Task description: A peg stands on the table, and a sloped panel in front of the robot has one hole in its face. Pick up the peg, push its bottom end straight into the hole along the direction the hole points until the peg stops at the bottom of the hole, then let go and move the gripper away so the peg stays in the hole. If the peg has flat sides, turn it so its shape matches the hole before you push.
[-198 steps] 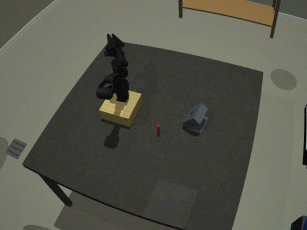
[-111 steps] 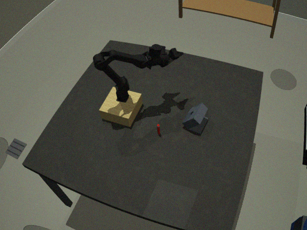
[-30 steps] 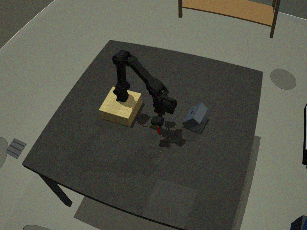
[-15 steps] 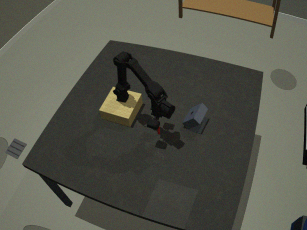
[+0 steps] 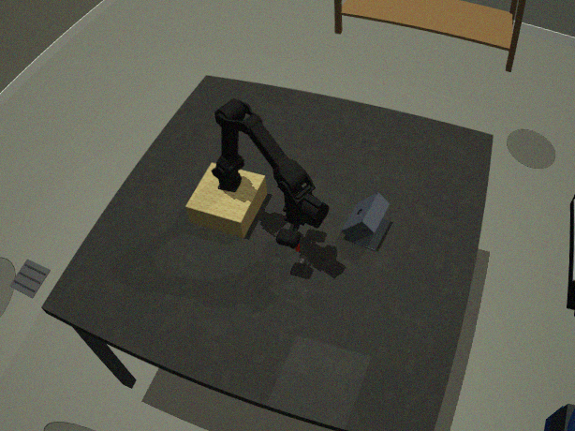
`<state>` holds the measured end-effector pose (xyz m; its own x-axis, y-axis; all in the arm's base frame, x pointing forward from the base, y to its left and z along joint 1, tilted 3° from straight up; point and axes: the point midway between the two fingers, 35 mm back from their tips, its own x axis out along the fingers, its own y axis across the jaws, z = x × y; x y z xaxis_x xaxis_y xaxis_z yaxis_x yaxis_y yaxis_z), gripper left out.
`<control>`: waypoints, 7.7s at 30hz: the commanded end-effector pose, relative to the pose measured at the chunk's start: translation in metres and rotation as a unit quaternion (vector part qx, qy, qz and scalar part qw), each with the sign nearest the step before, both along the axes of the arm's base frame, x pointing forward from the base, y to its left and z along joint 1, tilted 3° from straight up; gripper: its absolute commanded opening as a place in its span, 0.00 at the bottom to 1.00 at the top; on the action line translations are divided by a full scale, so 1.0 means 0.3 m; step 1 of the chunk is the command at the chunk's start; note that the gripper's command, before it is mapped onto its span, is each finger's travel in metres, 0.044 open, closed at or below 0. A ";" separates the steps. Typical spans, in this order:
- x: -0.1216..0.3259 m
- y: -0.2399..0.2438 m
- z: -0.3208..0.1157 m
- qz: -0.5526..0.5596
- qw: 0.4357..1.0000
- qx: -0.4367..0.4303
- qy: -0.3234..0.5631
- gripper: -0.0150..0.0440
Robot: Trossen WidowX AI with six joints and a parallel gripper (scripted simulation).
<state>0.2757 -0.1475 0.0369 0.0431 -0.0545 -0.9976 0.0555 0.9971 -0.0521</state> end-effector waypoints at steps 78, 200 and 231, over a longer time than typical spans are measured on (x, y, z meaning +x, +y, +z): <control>0.017 0.051 0.147 0.047 0.998 -0.026 -0.017 0.25; 0.163 0.499 0.198 0.467 0.795 -0.293 -0.253 0.25; 0.251 0.514 0.143 0.485 0.772 -0.309 -0.270 0.25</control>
